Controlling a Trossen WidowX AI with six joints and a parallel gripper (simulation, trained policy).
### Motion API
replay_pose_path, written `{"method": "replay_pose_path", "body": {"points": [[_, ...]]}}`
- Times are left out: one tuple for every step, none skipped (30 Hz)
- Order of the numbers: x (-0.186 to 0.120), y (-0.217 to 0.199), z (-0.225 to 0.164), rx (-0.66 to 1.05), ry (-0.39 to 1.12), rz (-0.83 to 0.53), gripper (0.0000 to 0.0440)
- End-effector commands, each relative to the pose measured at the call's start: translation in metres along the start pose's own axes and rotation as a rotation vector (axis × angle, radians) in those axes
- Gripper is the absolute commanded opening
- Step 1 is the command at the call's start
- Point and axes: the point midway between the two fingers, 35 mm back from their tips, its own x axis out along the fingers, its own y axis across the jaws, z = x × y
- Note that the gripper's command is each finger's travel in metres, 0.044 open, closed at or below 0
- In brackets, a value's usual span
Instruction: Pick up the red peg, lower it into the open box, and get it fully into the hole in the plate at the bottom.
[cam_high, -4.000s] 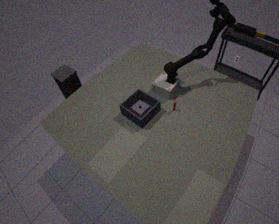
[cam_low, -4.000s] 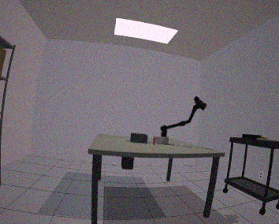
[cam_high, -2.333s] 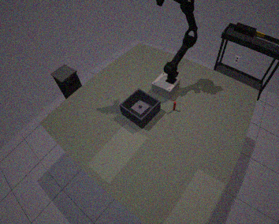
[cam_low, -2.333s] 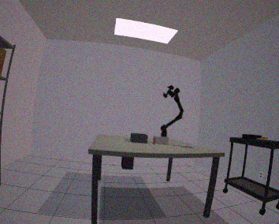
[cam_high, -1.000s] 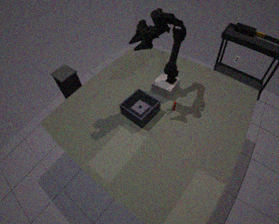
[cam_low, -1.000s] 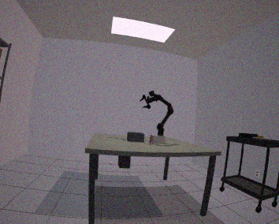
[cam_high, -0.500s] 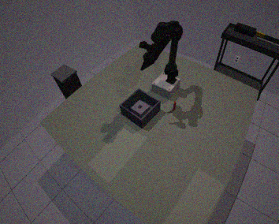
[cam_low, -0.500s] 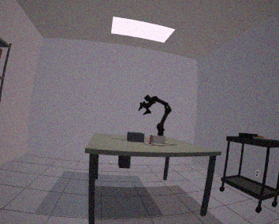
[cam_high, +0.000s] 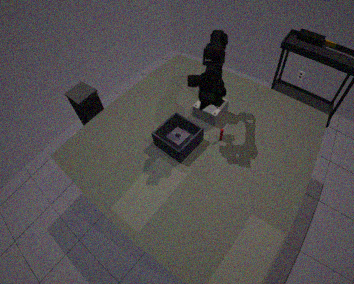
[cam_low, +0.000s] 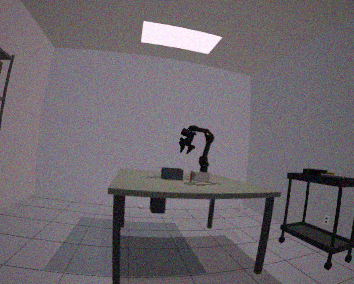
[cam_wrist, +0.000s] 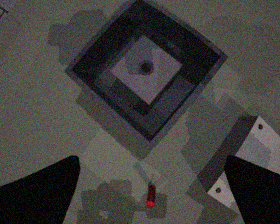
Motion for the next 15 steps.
{"method": "replay_pose_path", "body": {"points": [[0.014, -0.006, -0.024, -0.056, 0.070, -0.086, 0.0440], [0.017, -0.007, -0.030, -0.070, 0.087, -0.107, 0.0440], [0.020, -0.008, -0.035, -0.084, 0.103, -0.127, 0.0440], [0.023, -0.010, -0.041, -0.098, 0.118, -0.147, 0.0440], [0.025, -0.011, -0.047, -0.110, 0.132, -0.167, 0.0440], [0.028, -0.012, -0.052, -0.122, 0.145, -0.186, 0.0440], [0.031, -0.014, -0.057, -0.134, 0.157, -0.205, 0.0440], [0.034, -0.015, -0.062, -0.145, 0.169, -0.223, 0.0440], [0.036, -0.016, -0.066, -0.155, 0.180, -0.240, 0.0440], [0.039, -0.018, -0.071, -0.165, 0.189, -0.257, 0.0440], [0.042, -0.019, -0.075, -0.175, 0.199, -0.273, 0.0440], [0.045, -0.020, -0.079, -0.184, 0.207, -0.288, 0.0440], [0.047, -0.021, -0.083, -0.193, 0.215, -0.302, 0.0440], [0.050, -0.022, -0.087, -0.200, 0.222, -0.315, 0.0440], [0.053, -0.022, -0.090, -0.208, 0.229, -0.327, 0.0440]]}}
